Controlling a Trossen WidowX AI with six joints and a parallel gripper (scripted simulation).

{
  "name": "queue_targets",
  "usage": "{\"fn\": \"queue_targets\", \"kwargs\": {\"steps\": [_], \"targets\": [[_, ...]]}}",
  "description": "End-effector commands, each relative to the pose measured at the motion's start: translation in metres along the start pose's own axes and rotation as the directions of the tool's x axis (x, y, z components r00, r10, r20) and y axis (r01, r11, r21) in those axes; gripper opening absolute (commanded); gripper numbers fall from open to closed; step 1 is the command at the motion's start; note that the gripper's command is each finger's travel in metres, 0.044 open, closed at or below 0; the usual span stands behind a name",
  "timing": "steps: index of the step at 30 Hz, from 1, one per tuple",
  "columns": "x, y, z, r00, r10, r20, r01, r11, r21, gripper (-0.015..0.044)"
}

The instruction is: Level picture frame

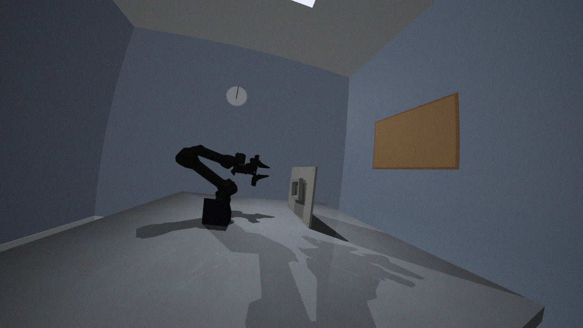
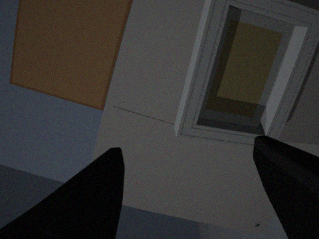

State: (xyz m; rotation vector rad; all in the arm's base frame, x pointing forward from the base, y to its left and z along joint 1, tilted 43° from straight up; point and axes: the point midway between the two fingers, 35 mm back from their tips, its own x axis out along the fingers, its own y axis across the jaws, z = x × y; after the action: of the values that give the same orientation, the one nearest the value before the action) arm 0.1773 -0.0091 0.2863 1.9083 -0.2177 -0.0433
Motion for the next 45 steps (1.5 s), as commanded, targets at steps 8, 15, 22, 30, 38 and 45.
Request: {"fn": "queue_targets", "kwargs": {"steps": [8,15,22,30,38,45], "targets": [[0.029,-0.014,-0.009,1.0,0.003,0.001,-0.003,0.993,0.12,0.026],[0.064,-0.036,-0.006,1.0,0.004,0.004,-0.005,0.962,0.273,0.026],[0.064,-0.036,-0.006,1.0,0.004,0.004,-0.005,0.962,0.273,0.026],[0.066,-0.037,-0.004,1.0,0.004,0.004,-0.005,0.962,0.273,0.026],[0.081,-0.034,-0.006,1.0,0.005,0.003,-0.006,0.962,0.273,0.026],[0.134,-0.035,-0.006,1.0,0.007,0.003,-0.007,0.962,0.272,0.026]]}}
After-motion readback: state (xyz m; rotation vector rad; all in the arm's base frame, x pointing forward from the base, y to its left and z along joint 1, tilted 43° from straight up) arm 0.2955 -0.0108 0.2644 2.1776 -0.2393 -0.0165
